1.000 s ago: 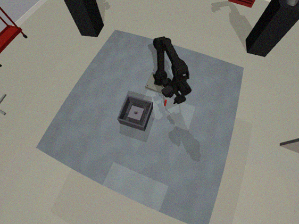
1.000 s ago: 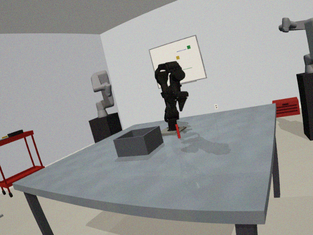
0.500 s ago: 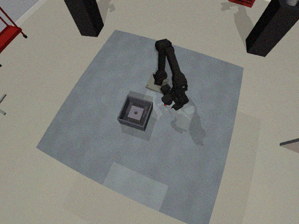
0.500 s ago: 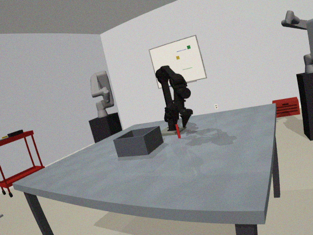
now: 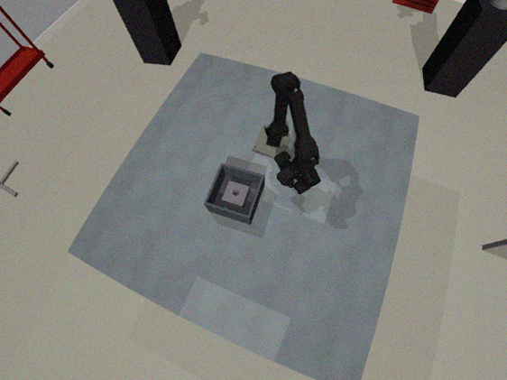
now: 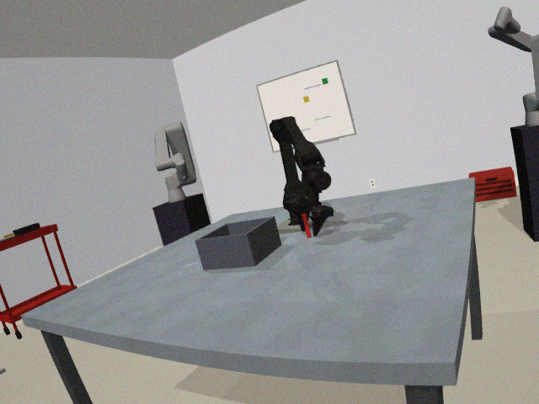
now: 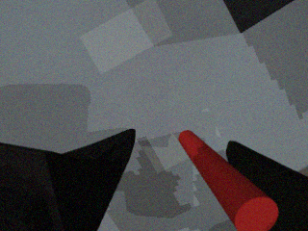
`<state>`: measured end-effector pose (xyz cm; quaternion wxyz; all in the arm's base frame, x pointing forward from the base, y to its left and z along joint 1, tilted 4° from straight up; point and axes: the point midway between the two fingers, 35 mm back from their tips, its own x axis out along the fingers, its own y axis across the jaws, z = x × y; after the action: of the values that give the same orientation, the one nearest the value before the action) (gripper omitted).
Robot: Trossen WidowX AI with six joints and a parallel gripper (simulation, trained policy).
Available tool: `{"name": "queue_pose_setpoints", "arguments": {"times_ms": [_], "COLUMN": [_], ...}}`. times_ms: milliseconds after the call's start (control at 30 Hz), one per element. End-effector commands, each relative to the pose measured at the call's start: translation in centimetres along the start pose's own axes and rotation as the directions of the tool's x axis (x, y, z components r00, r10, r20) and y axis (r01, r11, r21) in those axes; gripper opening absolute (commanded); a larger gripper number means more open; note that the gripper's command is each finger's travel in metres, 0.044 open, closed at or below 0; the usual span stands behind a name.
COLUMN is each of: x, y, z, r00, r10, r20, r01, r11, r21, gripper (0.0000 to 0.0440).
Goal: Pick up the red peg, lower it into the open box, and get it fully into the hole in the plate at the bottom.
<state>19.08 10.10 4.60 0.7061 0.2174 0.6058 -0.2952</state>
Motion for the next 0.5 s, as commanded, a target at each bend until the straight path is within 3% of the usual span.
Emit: {"name": "queue_pose_setpoints", "arguments": {"times_ms": [0, 267, 467], "x": [0.7, 1.3, -1.0], "y": [-0.2, -0.8, -0.9], "z": [-0.1, 0.1, 2.4], "r00": [1.0, 0.997, 0.996], "r10": [-0.021, -0.072, -0.065], "r20": [-0.009, -0.022, 0.062], "r01": [0.021, 0.072, 0.064], "r11": [1.0, 0.997, 0.998], "r21": [-0.003, 0.012, 0.015], "gripper": [0.0215, 0.0026, 0.0007]}}
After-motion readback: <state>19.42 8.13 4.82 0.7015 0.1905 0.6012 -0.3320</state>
